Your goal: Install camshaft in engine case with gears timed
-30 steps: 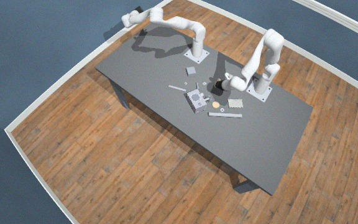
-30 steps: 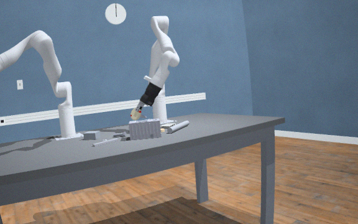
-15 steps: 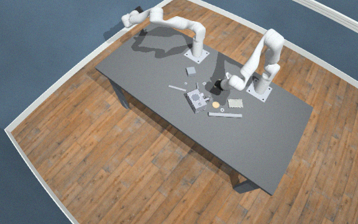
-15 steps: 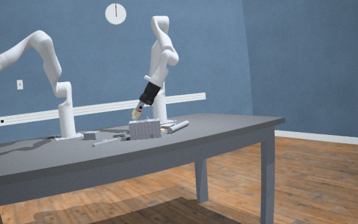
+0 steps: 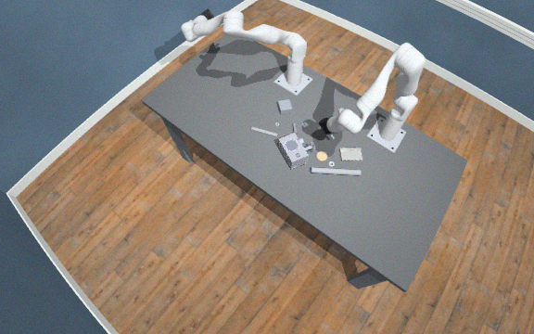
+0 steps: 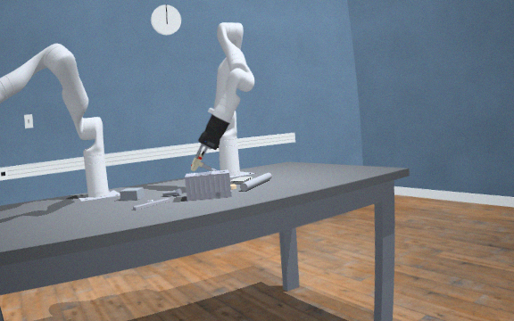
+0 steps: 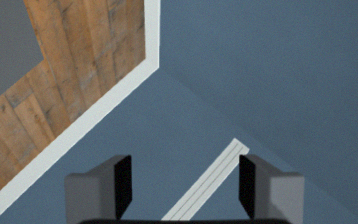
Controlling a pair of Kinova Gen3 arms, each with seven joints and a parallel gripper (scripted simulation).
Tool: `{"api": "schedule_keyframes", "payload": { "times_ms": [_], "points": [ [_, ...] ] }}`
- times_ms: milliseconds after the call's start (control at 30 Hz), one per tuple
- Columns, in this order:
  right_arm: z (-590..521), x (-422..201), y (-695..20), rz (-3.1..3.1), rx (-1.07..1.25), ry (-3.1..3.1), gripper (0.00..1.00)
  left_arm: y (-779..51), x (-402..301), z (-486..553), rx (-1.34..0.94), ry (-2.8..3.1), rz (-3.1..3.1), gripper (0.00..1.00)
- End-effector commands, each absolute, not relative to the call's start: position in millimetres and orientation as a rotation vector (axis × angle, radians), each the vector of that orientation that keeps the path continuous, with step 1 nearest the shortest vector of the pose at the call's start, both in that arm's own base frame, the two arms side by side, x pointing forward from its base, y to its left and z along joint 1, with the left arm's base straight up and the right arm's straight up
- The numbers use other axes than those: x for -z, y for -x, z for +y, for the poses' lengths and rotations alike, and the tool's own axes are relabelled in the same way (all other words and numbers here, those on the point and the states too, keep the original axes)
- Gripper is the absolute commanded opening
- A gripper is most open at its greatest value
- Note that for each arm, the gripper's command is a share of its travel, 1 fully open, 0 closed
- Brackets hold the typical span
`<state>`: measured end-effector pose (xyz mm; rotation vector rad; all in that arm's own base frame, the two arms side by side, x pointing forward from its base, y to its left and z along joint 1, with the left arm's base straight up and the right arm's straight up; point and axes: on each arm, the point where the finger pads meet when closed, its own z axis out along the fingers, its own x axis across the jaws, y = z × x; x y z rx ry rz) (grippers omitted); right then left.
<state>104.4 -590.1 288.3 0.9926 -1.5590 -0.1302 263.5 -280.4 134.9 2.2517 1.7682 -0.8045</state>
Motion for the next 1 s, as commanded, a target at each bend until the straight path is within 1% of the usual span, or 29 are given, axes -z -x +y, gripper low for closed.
{"api": "schedule_keyframes", "payload": {
  "times_ms": [0, 167, 267, 733, 833, 967],
  "points": [
    [-590.3, -289.5, -104.3, -1.560, 0.128, -0.991, 1.00, -266.1, -139.6, -280.1, 0.779, -2.327, 1.622, 0.29],
    [-590.3, -289.5, -104.3, -1.560, 0.128, -0.991, 1.00, -269.0, -141.3, -279.8, 0.732, -2.427, 1.418, 0.29],
    [-590.3, -289.5, -104.3, -1.560, 0.128, -0.991, 1.00, -266.4, -140.6, -279.1, 0.733, -2.439, 1.400, 0.29],
    [-590.3, -289.5, -104.3, -1.560, 0.128, -0.991, 1.00, -274.3, -145.2, -277.6, 0.568, -2.640, 0.744, 0.29],
    [-590.3, -289.5, -104.3, -1.560, 0.128, -0.991, 1.00, -274.5, -145.6, -277.8, 0.561, -2.645, 0.720, 0.29],
    [-590.3, -289.5, -104.3, -1.560, 0.128, -0.991, 1.00, -277.2, -146.8, -277.3, 0.507, -2.673, 0.517, 0.29]
  ]
}}
